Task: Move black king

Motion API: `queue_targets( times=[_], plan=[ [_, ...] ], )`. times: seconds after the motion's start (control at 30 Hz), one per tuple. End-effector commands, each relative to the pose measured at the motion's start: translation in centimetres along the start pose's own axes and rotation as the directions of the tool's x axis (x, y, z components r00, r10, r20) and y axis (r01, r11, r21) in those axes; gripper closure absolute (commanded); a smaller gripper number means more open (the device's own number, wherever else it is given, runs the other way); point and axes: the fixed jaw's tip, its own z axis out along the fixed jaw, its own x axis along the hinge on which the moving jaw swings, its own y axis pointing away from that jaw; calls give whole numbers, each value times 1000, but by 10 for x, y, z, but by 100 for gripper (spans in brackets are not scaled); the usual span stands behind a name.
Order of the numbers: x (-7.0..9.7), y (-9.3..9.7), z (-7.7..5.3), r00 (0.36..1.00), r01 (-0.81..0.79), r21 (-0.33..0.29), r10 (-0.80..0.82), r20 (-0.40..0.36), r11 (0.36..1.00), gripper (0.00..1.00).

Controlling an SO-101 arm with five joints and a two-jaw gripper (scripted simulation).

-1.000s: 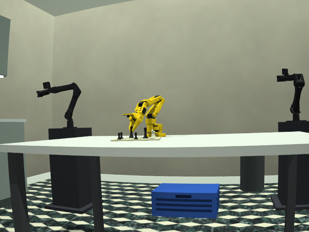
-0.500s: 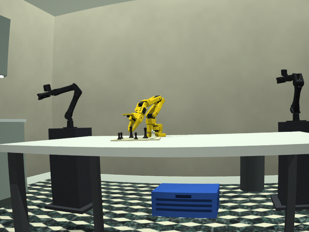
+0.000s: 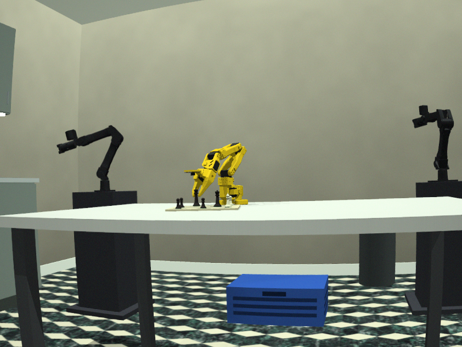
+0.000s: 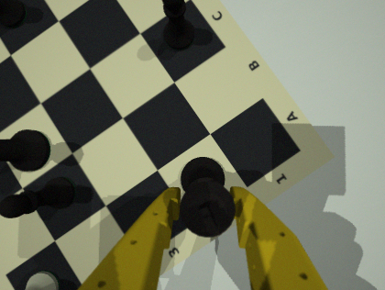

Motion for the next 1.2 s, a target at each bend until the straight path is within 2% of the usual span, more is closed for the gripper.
queue_targets(
  times=[0.0,1.17],
  plan=[
    [7,2,3,1000,-6,-5,6,-27,1000,88],
    [-3,2,1,1000,-7,-5,6,-26,1000,88]
  ],
)
